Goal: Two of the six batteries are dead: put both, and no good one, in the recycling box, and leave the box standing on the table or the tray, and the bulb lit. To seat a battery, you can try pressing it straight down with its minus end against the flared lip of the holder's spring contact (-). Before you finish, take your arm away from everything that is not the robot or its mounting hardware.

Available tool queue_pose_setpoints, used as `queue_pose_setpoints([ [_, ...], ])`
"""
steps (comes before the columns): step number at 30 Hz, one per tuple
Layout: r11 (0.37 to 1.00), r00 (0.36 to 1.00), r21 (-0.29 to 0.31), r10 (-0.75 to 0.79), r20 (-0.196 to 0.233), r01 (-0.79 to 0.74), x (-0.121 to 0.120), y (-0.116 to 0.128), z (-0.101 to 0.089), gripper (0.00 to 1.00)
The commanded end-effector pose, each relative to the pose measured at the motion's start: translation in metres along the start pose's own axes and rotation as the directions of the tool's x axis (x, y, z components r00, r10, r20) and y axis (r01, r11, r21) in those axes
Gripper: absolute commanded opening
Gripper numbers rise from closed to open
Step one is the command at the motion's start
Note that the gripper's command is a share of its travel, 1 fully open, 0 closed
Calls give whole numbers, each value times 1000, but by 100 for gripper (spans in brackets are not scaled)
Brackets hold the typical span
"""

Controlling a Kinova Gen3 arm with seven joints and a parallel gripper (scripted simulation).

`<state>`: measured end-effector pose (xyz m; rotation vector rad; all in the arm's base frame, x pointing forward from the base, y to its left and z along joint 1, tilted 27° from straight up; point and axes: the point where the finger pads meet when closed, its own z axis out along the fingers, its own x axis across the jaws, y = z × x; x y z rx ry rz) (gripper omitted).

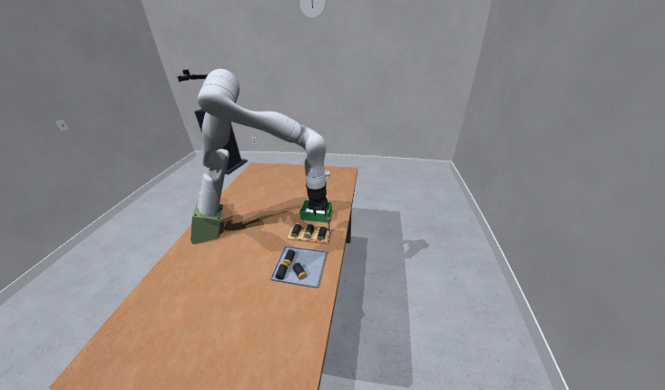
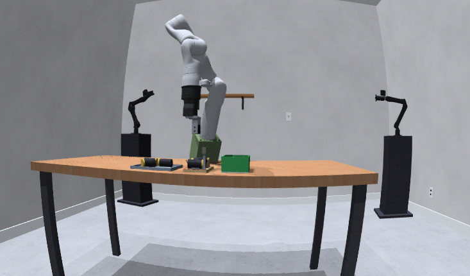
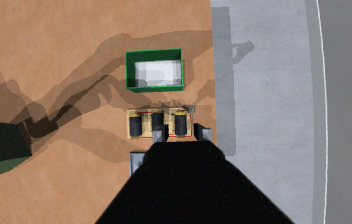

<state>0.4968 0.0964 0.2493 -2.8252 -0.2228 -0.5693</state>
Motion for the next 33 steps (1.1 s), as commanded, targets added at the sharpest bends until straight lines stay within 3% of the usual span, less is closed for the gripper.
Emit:
queue_pose_setpoints([
  [1, 1000, 1000, 0, 0, -1, 0, 0, 0, 3, 90],
  [12, 1000, 1000, 0, 0, -1, 0, 0, 0, 74, 90],
  [33, 1000, 1000, 0, 0, -1, 0, 0, 0, 77, 90],
])
